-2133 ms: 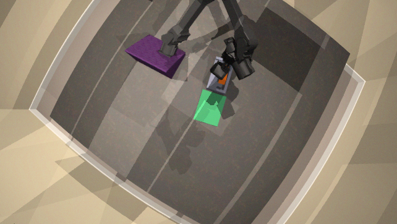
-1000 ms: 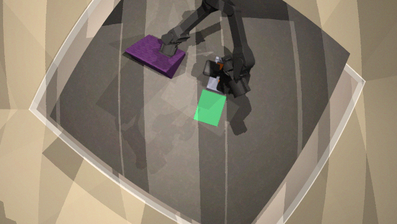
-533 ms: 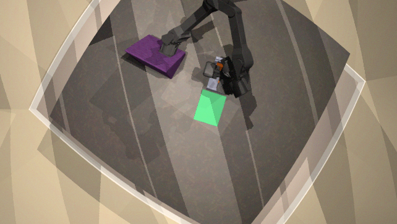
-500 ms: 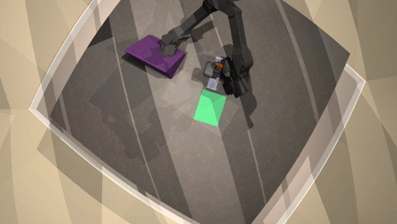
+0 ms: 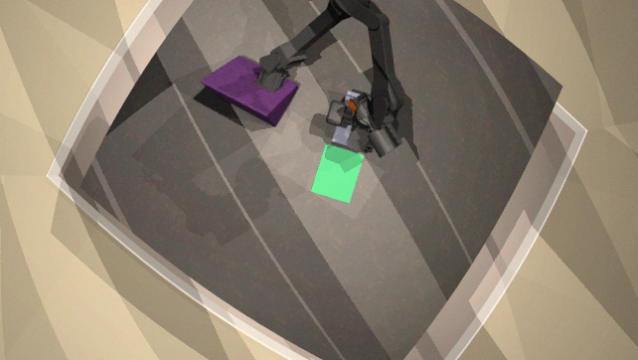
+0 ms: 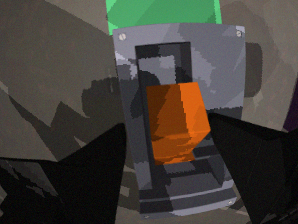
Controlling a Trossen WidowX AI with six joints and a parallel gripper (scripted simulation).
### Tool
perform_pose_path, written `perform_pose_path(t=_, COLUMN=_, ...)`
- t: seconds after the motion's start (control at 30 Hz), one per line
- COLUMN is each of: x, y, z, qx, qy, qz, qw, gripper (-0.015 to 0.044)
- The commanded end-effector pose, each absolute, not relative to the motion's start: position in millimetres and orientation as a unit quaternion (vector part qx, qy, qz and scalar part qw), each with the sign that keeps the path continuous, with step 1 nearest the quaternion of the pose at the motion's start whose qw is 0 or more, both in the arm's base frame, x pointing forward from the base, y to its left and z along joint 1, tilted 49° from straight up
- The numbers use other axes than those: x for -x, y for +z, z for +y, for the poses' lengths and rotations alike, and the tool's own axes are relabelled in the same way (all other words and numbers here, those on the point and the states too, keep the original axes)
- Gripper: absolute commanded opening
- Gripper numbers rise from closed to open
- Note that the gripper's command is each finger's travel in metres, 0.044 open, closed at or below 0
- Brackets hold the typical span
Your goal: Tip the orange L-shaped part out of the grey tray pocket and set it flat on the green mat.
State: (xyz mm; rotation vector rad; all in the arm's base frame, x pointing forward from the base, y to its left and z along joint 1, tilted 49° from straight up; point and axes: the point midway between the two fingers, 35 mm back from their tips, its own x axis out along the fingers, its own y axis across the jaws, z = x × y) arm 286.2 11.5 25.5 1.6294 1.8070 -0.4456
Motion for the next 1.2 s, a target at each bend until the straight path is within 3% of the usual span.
perform_pose_path(t=0.0, x=-284, y=23, z=15, qx=-0.623, qy=-0.172, qz=0.691, qw=0.323, gripper=0.0280)
perform_pose_path(t=0.13, x=-286, y=25, z=12, qx=-0.622, qy=-0.170, qz=0.690, qw=0.328, gripper=0.0175)
perform_pose_path(t=0.5, x=-286, y=25, z=12, qx=-0.622, qy=-0.170, qz=0.690, qw=0.328, gripper=0.0102)
perform_pose_path(t=0.63, x=-286, y=25, z=12, qx=-0.622, qy=-0.170, qz=0.690, qw=0.328, gripper=0.0000)
perform_pose_path(t=1.17, x=-285, y=35, z=0, qx=-0.623, qy=-0.172, qz=0.691, qw=0.325, gripper=0.0000)
